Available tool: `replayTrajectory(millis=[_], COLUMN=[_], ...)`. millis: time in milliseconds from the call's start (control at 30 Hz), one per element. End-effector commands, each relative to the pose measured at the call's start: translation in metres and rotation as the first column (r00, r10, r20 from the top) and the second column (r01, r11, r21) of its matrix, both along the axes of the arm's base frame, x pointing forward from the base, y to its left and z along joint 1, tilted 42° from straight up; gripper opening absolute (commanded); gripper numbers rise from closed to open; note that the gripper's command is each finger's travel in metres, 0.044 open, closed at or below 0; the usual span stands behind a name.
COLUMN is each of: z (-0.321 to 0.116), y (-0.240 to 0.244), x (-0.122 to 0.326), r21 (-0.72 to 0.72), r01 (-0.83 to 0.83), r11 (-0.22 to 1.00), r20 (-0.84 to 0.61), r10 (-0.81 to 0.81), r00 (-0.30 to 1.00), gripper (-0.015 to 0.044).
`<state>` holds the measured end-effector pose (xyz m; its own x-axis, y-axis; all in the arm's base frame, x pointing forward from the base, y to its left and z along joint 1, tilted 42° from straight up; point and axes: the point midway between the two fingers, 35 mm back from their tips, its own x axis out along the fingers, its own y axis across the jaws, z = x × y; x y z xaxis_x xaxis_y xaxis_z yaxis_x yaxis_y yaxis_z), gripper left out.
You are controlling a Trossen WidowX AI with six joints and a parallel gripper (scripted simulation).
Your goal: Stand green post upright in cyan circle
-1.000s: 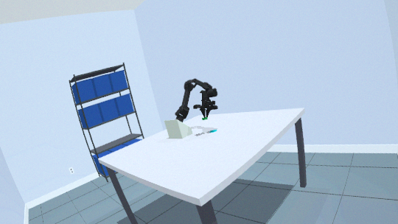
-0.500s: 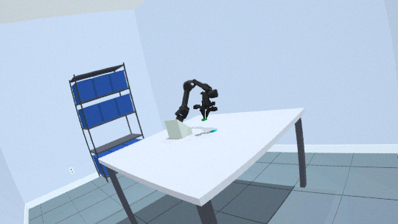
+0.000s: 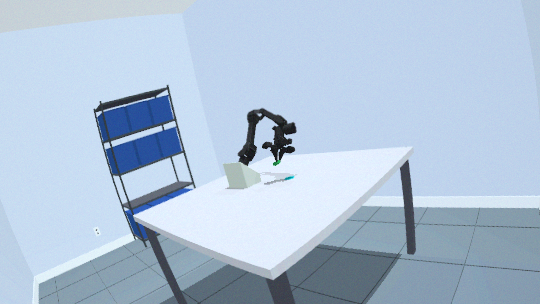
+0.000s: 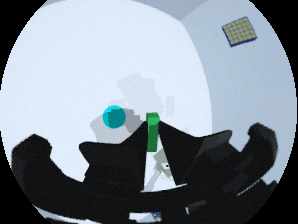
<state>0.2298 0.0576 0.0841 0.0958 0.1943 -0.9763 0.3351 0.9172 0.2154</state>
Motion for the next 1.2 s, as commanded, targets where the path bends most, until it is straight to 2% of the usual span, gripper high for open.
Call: replayTrajectory(millis=[0,1167], z=[-0.0009,-0.0042], y=[-0.0005,-0.0001], x=[-0.0001,0.0015], r21=[-0.025,-0.166], r01=[0.012,0.088], r11=[1.0,0.982], r20=[0.02,0.191], r10=[-0.012,-0.056], r00=[1.0,0.98], gripper=[0.0022,0.0022])
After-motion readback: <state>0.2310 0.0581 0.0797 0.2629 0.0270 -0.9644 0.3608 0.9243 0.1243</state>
